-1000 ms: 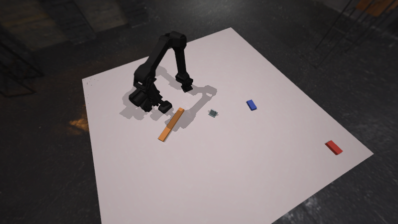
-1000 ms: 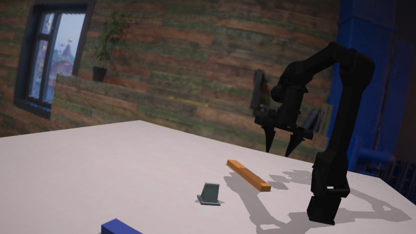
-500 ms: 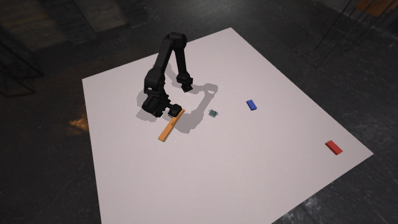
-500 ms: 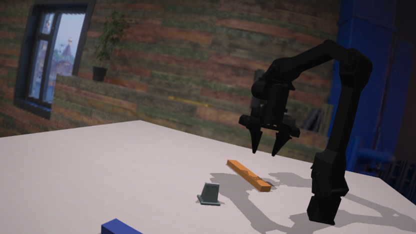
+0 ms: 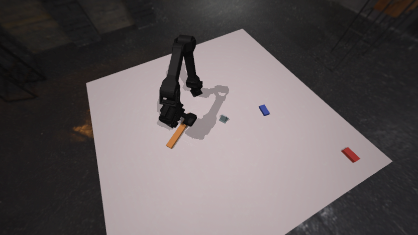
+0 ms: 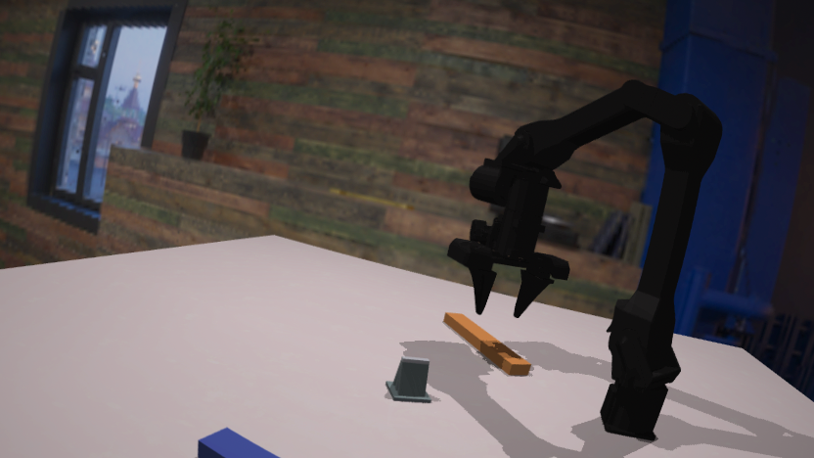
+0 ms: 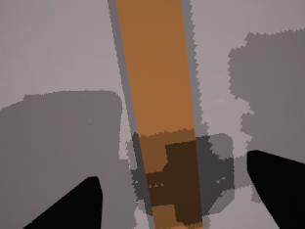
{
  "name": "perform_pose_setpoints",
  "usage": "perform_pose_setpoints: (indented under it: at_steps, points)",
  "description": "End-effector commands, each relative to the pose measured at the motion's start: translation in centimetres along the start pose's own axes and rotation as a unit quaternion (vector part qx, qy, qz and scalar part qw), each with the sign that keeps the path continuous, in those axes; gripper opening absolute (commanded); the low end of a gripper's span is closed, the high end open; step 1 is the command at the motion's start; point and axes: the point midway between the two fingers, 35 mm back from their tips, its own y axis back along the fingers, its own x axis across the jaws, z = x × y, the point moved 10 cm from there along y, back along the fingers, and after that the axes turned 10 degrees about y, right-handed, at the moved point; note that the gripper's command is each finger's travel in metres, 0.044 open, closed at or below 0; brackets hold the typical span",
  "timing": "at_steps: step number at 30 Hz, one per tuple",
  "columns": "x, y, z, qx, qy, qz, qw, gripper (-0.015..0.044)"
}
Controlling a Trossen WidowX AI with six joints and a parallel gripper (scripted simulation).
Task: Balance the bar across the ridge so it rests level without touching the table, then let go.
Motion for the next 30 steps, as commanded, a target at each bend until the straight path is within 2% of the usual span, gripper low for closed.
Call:
perform_pose_setpoints:
  at_steps: [1,30]
  points:
    - [0.0,-2.5,-0.2,0.008,-0.002,-0.003,1.000,0.0315]
    - [0.0,-5.2,-0.3,0.008,-0.002,-0.003,1.000,0.0315]
